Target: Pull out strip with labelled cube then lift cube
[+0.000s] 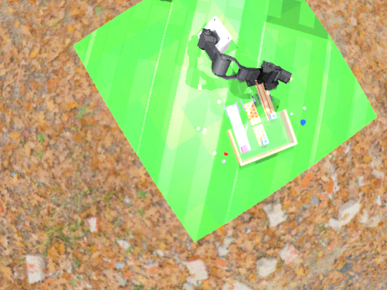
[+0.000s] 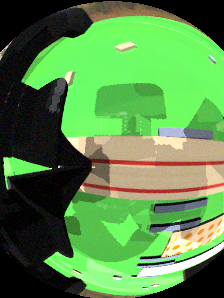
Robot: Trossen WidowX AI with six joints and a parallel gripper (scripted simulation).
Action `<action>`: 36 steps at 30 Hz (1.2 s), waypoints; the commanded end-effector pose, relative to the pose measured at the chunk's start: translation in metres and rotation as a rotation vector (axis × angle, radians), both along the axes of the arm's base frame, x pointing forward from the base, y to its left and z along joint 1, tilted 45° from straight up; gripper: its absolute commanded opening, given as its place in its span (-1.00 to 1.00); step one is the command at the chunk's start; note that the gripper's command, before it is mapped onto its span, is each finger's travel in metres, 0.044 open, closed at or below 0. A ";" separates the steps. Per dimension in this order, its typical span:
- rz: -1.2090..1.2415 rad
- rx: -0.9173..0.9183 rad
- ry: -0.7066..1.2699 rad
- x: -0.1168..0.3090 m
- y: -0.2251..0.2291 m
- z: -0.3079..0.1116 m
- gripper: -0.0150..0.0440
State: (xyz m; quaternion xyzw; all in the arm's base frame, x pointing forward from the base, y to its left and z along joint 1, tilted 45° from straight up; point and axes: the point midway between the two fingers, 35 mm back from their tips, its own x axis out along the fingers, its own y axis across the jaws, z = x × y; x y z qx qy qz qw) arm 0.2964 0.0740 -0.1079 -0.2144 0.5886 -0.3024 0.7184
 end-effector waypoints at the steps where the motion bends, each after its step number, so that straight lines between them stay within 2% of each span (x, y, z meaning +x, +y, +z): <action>1: -0.009 -0.005 0.024 -0.013 -0.005 -0.004 -0.49; 36: -0.009 -0.004 0.026 -0.066 -0.002 -0.015 -0.49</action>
